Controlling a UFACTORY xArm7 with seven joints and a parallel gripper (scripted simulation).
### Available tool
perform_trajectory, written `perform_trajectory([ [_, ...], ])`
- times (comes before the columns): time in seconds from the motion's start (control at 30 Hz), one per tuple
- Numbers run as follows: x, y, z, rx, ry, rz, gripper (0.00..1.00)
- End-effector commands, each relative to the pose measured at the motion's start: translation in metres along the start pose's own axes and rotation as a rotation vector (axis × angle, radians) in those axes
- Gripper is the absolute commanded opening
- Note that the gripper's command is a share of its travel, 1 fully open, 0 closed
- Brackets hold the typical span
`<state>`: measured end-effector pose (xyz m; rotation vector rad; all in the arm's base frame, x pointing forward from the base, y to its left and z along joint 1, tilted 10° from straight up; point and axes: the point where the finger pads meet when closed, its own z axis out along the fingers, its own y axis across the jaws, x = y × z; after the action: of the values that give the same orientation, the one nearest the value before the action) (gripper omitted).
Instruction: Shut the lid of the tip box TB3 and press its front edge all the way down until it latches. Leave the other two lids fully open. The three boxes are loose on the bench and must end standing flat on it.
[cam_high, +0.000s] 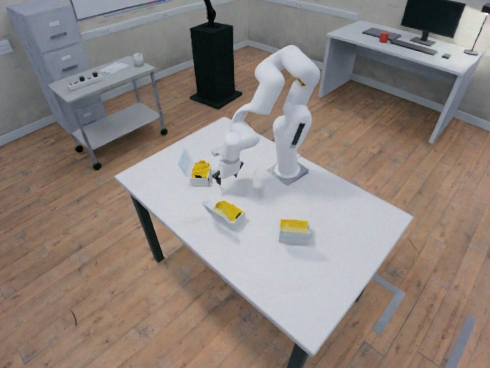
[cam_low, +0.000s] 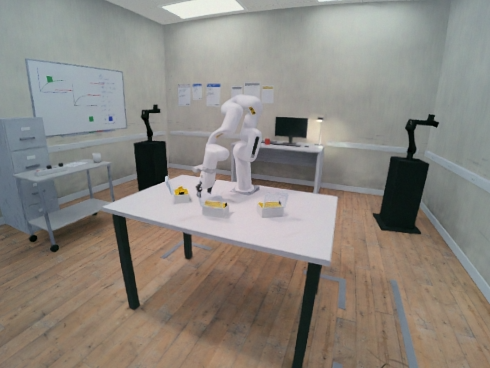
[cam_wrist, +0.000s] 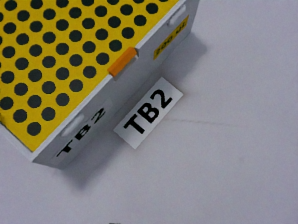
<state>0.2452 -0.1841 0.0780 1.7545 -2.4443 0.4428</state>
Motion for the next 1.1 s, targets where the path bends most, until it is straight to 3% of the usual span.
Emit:
perform_trajectory([
  [0.0,0.001,-0.002,-0.001,0.004,0.001,0.001,1.00],
  [0.97,0.001,-0.002,-0.001,0.004,0.001,0.001,1.00],
  [1.07,0.004,-0.002,-0.015,0.004,0.001,0.001,1.00],
])
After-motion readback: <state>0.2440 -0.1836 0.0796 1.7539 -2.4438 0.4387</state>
